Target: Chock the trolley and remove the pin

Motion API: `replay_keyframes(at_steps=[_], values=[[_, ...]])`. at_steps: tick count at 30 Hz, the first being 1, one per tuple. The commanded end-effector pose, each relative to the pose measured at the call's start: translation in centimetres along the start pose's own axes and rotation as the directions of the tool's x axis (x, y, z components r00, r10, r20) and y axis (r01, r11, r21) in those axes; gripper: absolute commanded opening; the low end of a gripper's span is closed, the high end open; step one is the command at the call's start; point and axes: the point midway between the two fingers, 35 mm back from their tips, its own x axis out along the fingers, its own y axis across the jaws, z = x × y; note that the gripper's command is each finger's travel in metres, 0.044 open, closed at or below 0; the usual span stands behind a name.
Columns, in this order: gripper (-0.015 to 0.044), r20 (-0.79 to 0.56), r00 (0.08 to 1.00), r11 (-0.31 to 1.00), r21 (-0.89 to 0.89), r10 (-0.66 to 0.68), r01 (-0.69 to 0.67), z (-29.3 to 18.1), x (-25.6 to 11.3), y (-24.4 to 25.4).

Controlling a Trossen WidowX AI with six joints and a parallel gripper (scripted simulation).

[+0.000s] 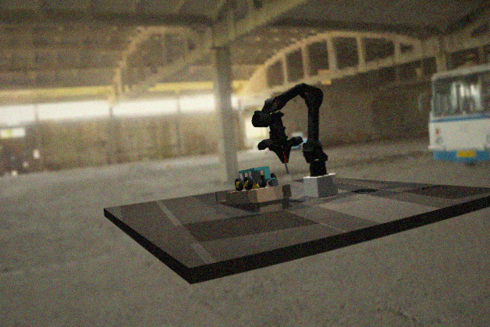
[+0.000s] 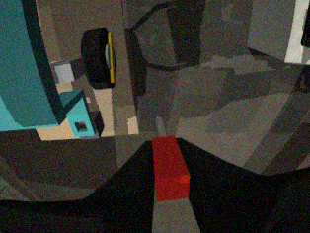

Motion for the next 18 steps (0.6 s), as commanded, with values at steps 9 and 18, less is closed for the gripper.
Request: replay_keyframes(at_steps=[9, 18], values=[[0.0000, 0.001, 1.000, 1.000, -0.003, -0.003, 0.003, 4.2, -0.5, 0.0], [0.0000, 0.004, 1.000, 1.000, -0.003, -0.003, 0.003, 7.5, -1.0, 0.1]])
